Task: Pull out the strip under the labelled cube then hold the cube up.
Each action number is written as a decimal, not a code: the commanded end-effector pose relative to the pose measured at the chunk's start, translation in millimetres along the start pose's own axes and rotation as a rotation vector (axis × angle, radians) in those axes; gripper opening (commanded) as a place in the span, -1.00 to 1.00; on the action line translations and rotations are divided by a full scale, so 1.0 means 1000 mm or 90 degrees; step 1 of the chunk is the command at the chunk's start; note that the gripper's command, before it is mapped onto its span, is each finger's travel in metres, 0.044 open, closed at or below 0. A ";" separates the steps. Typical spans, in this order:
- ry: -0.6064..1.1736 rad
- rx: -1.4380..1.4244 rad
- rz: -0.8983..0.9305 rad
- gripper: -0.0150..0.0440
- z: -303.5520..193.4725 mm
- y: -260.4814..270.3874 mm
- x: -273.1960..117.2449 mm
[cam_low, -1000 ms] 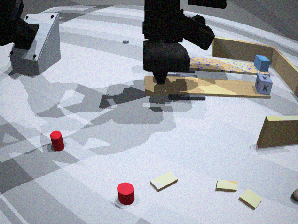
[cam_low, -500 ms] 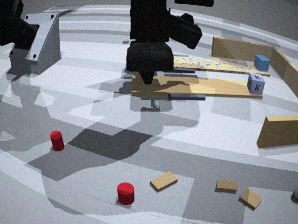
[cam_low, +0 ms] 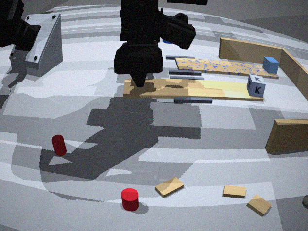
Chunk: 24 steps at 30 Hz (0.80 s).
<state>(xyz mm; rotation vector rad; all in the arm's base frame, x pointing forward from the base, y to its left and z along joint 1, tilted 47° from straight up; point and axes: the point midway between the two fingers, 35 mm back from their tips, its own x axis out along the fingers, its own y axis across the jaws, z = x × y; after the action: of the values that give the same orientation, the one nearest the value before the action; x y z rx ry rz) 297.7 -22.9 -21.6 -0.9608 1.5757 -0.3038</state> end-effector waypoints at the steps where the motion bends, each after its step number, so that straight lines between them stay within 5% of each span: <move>1: 0.016 -0.007 -0.002 -0.49 -0.014 0.000 0.005; 24: 0.017 -0.008 -0.002 -0.49 -0.049 0.000 0.005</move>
<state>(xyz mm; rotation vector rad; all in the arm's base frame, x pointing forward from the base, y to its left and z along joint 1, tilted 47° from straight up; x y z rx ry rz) 265.4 -34.0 -11.6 -0.9614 1.5754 -0.3034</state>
